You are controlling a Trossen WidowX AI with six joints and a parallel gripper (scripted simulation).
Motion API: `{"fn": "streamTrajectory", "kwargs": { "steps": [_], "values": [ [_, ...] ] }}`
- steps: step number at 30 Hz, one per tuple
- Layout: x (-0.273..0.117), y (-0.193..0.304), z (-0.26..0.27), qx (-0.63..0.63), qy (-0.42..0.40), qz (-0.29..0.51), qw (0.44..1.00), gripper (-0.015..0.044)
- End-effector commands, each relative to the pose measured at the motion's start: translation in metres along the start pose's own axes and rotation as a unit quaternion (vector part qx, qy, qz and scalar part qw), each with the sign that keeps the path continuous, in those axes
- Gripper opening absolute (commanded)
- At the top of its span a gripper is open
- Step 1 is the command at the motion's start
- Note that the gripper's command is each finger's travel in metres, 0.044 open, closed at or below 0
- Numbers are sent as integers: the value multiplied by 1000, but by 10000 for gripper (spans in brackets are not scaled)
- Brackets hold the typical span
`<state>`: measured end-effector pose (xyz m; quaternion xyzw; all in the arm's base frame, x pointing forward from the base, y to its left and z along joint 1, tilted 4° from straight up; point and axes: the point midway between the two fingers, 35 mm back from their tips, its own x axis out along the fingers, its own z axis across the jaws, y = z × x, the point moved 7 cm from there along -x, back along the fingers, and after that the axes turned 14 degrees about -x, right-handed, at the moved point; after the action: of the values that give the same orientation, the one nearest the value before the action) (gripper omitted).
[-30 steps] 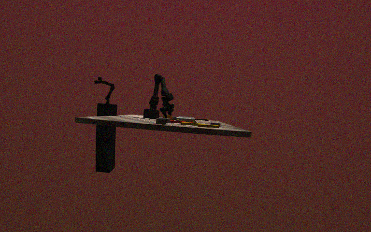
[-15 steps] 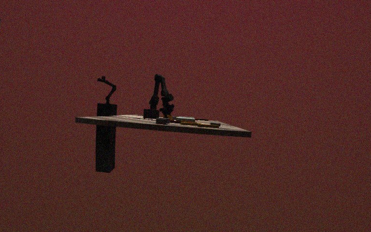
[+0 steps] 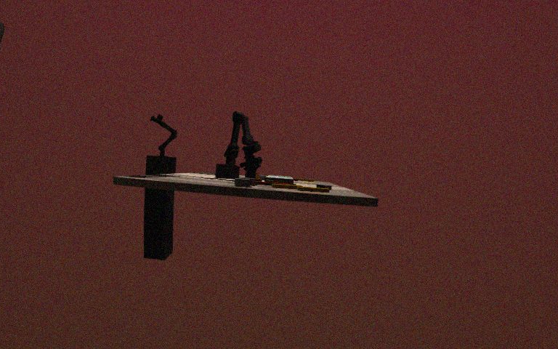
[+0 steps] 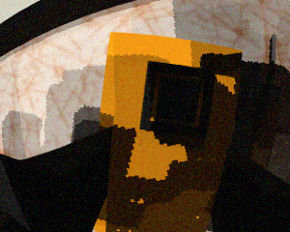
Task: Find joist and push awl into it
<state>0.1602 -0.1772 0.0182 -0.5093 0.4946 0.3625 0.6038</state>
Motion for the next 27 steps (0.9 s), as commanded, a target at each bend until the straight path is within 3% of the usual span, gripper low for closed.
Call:
{"fn": "streamTrajectory", "kwargs": {
  "steps": [1, 6, 19, 27],
  "values": [
    [0, 0, 0, 3, 0, 1, 1000, 135],
    [-16, -8, -4, 3, 0, 0, 1000, 4],
    [-93, -27, -8, 3, 0, 0, 1000, 0],
    [-99, -34, -10, -4, -2, 0, 1000, 0]
  ]
}}
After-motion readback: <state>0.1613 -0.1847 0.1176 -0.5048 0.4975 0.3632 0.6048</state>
